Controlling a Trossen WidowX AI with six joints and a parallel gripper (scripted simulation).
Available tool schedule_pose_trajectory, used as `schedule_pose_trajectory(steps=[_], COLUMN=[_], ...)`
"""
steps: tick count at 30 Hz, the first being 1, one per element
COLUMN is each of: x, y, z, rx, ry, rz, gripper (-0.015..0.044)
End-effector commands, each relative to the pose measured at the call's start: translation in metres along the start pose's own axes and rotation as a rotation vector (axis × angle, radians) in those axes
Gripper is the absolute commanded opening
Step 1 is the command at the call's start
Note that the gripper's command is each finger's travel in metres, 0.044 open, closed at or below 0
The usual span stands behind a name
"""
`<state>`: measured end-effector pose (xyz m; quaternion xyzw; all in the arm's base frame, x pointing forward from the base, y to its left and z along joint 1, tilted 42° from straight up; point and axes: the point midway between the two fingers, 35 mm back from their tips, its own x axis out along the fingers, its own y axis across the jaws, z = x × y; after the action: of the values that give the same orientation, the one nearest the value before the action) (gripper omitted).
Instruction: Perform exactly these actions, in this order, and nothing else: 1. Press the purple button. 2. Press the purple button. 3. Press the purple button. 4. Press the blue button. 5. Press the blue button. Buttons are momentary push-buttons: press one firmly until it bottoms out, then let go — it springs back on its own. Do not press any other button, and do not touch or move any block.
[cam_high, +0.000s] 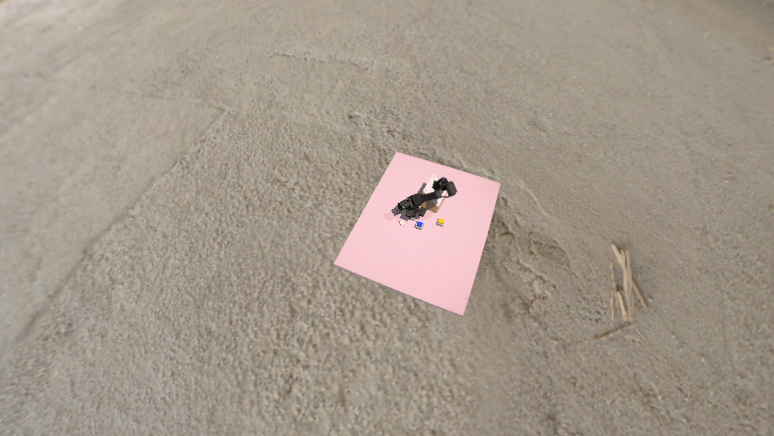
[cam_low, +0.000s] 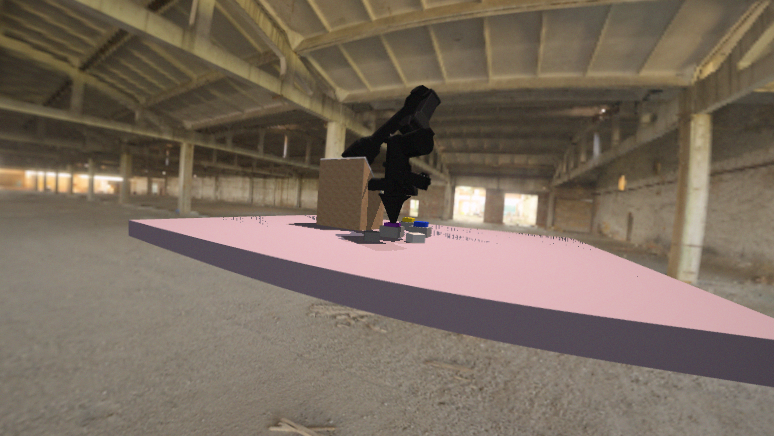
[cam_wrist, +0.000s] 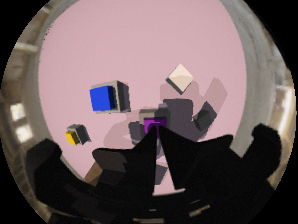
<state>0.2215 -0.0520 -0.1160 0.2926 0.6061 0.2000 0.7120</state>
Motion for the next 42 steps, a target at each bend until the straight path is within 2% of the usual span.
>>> schedule_pose_trajectory(steps=[1,10,15,42], x=[0.001,0.001,-0.031,0.001], y=[0.002,0.002,0.001,0.002], z=[-0.002,-0.002,-0.002,-0.002], rx=[0.006,0.006,0.006,0.006], ry=[0.005,0.005,0.006,0.005], rz=[0.006,0.006,0.005,0.006], gripper=[0.0020,0.0020,0.0020,0.0020])
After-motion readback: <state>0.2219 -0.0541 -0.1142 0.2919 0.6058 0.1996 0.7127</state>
